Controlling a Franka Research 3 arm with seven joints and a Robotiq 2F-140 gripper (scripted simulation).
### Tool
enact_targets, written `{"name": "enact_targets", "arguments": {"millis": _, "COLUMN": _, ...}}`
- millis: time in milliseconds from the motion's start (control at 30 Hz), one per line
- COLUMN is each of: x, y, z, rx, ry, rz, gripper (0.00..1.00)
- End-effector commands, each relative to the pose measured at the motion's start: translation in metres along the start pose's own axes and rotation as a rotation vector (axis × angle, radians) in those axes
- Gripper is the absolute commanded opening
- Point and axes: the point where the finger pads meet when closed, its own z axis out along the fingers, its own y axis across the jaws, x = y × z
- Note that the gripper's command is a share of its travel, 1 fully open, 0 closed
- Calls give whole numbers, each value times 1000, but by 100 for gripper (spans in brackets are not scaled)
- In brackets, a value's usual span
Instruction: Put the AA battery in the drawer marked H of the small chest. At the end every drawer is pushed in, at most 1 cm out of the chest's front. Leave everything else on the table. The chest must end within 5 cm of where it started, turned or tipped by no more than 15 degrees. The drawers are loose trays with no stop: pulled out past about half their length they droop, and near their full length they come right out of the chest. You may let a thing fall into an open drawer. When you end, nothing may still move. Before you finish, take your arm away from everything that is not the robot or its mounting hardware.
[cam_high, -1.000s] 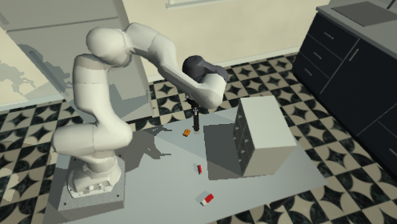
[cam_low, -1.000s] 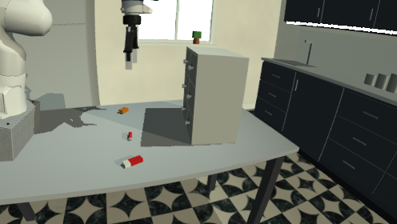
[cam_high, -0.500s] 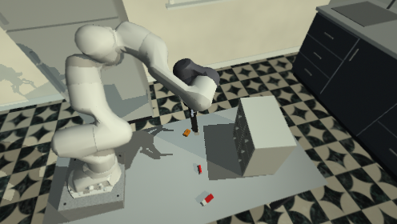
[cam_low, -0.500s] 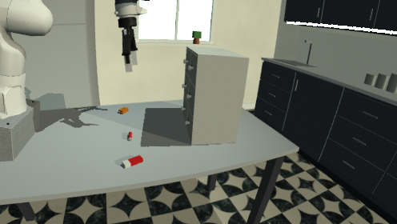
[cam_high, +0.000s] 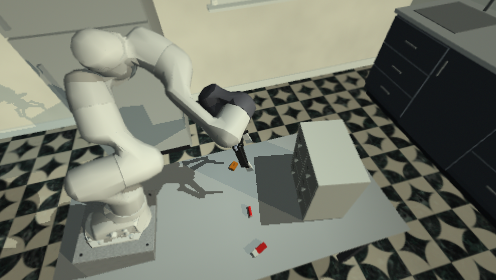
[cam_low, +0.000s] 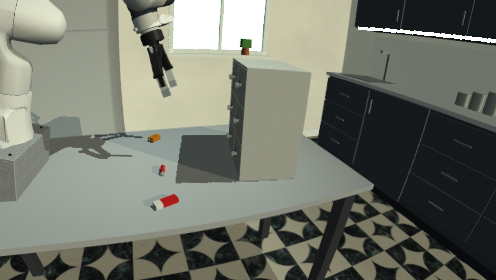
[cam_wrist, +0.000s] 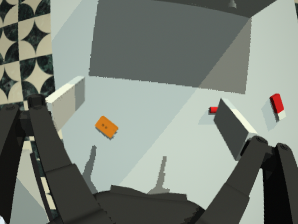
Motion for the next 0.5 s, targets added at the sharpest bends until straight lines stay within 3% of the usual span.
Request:
{"name": "enact_targets", "arguments": {"millis": 0, "x": 19, "y": 0, "z": 9, "rx": 14, "ry": 105, "rz": -46, "gripper": 100}}
{"name": "enact_targets", "arguments": {"millis": 467, "x": 24, "y": -3, "z": 14, "rx": 20, "ry": 170, "rz": -46, "gripper": 100}}
